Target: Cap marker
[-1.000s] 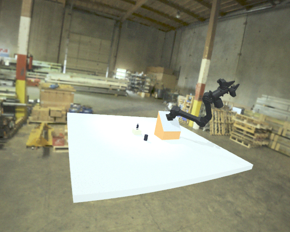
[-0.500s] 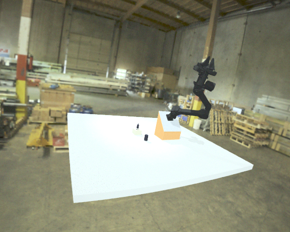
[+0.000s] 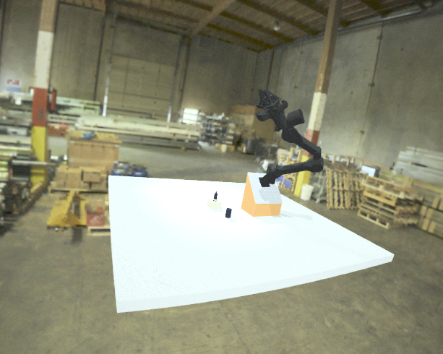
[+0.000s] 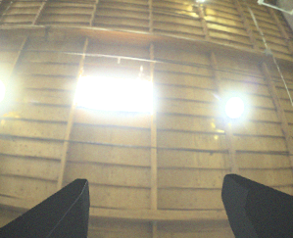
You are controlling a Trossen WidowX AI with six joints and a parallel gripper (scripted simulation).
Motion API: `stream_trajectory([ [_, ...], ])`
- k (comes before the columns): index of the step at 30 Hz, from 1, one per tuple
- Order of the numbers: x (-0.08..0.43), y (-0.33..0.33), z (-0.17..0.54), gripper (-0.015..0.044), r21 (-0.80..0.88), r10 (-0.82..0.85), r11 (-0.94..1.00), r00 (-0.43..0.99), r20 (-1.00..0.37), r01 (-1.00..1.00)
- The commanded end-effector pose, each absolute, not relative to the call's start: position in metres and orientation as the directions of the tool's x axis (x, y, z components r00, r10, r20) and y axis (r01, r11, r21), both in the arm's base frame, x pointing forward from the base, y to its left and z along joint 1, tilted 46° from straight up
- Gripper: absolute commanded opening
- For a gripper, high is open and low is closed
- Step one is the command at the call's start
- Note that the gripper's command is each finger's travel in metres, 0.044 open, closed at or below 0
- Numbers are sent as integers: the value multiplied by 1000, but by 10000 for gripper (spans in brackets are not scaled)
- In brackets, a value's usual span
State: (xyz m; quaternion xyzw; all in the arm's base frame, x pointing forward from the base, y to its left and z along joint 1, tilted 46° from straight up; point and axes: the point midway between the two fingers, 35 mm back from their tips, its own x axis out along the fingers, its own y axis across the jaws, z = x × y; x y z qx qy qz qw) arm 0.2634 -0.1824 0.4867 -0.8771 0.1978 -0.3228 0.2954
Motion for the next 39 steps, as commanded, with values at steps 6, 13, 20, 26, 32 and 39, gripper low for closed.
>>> stream_trajectory([
  [6,353,-164,356,251,-822,-352,-532,936,-5,-205],
  [13,381,-122,250,251,-877,-107,-303,928,-356,-372],
  [20,371,-62,152,251,-770,190,-63,749,-634,-635],
  [26,337,-4,84,251,-470,459,108,463,-758,-876],
  [32,285,50,44,251,-3,679,193,136,-721,-981],
  [39,271,61,38,251,121,721,200,62,-690,-972],
])
